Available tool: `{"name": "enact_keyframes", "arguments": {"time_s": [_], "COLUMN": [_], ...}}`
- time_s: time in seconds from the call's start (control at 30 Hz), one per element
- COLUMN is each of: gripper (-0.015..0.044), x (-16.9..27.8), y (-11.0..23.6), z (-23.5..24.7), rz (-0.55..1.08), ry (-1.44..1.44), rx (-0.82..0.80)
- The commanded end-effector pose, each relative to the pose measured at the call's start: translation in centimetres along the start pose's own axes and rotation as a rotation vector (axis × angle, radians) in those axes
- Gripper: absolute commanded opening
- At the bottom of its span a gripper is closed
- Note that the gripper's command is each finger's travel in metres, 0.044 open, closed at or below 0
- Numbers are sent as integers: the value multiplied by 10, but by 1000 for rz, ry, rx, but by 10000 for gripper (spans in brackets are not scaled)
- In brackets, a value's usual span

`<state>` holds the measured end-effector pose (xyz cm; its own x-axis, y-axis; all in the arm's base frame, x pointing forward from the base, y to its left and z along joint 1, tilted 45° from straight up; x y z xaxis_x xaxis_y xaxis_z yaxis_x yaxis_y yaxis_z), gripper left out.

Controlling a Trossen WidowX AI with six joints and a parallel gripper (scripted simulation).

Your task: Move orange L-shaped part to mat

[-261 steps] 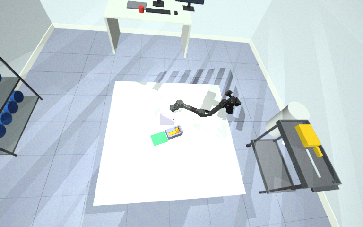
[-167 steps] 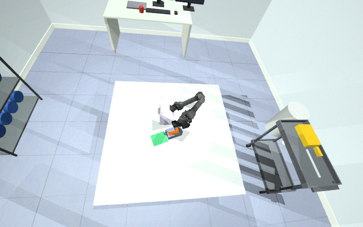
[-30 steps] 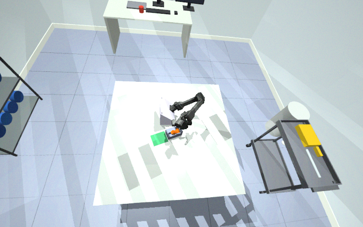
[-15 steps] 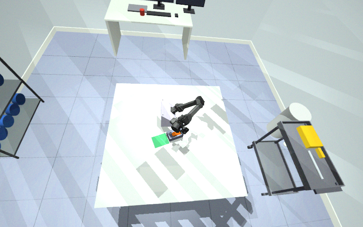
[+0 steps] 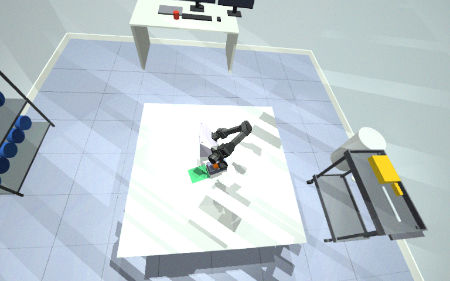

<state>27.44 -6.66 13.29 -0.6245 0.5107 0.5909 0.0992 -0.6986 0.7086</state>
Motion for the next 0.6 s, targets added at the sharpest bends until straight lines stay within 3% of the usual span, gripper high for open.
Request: {"name": "enact_keyframes", "arguments": {"time_s": [0.0,0.13,0.57], "gripper": [280,280,280], "x": [-2,-1,-2], "y": [-10,-29,-42], "z": [0,0,0], "rz": [0,1,0], "ry": [-14,-14,-14], "rx": [5,4,4]}}
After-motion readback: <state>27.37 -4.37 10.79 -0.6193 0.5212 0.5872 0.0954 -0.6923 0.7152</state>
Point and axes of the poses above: the point midway between the two fingers, 35 mm back from their tips, its own y axis back along the fingers, its own z axis across the jaws, x = y × z, the point moved 9 cm from there along y, back along the fingers, and after that the axes turned 12 degrees about y, right-handed, at the moved point
